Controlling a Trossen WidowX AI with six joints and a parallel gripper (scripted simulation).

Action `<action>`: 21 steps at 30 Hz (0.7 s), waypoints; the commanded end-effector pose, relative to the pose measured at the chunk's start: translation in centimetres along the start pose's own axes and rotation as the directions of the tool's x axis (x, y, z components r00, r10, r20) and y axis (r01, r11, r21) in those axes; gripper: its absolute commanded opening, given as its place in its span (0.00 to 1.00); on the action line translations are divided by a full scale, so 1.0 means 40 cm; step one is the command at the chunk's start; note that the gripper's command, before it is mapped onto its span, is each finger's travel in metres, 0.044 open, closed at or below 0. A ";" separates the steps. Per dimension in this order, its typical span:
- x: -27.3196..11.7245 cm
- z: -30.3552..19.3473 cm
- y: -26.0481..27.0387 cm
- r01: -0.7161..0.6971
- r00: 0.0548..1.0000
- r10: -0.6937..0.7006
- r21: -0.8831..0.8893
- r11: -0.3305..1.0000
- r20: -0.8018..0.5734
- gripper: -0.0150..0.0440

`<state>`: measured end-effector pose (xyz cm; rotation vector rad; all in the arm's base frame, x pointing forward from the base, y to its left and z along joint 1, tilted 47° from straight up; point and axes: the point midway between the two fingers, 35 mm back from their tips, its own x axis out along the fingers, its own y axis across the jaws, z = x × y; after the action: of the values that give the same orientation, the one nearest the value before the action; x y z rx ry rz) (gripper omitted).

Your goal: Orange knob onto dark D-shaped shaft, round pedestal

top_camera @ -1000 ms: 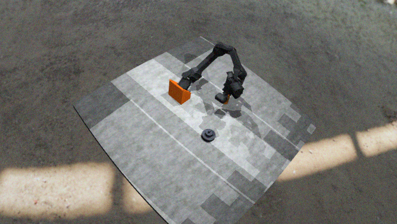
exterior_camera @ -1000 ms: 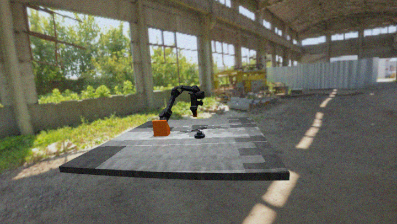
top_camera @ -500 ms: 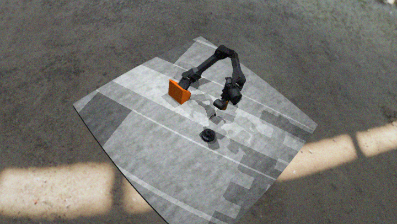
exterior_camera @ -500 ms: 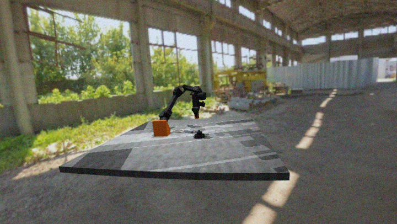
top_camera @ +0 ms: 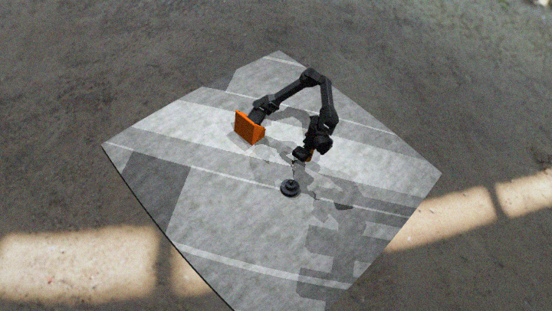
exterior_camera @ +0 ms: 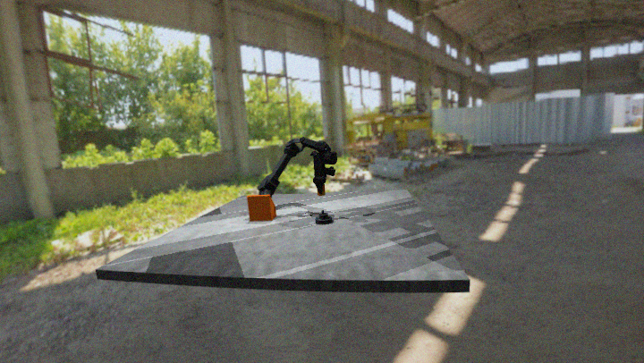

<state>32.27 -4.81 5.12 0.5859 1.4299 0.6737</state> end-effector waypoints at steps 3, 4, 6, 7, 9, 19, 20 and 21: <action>0.008 0.012 -0.049 0.007 1.000 -0.007 -0.008 1.000 0.004 0.25; 0.011 0.013 -0.057 0.007 1.000 -0.007 -0.008 1.000 0.004 0.25; 0.015 0.016 -0.072 0.007 1.000 -0.007 -0.008 1.000 0.004 0.25; 0.017 0.017 -0.080 0.007 1.000 -0.007 -0.009 1.000 0.004 0.25; 0.022 0.019 -0.095 0.007 1.000 -0.007 -0.009 1.000 0.004 0.25; 0.047 0.025 -0.171 0.007 1.000 -0.007 -0.010 1.000 0.004 0.25; 0.050 0.025 -0.179 0.007 1.000 -0.007 -0.010 1.000 0.004 0.25; 0.052 0.025 -0.186 0.007 1.000 -0.007 -0.010 1.000 0.004 0.25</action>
<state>33.62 -7.74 -0.72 0.5845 1.4283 0.6746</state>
